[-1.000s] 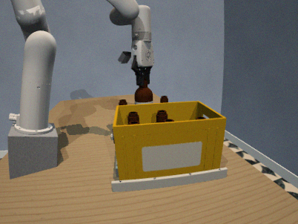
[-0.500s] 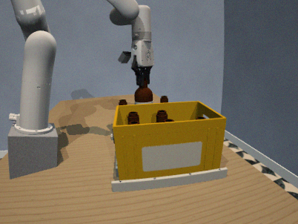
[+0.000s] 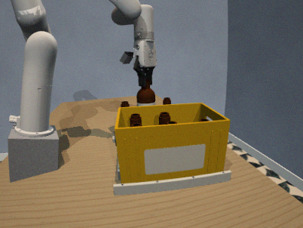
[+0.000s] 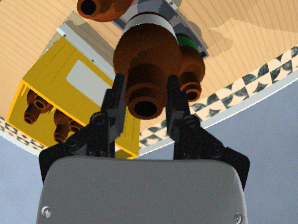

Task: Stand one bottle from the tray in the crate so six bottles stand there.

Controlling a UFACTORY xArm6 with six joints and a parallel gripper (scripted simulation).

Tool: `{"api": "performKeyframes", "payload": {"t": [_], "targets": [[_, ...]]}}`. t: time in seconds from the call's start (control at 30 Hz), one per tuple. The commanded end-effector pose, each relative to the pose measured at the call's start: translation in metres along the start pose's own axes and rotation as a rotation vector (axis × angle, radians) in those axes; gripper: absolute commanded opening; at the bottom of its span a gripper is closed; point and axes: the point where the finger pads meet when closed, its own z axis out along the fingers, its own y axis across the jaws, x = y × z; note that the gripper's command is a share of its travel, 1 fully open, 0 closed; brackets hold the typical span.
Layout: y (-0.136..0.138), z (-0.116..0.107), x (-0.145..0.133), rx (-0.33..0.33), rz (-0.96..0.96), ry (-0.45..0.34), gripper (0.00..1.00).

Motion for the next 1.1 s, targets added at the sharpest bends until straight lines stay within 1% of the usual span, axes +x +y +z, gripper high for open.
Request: {"api": "performKeyframes", "payload": {"t": [0.0, 1.07], "targets": [[0.001, -0.004, -0.001, -0.004, 0.000, -0.002, 0.00], [0.001, -0.034, 0.000, -0.004, 0.000, -0.002, 0.00]]}}
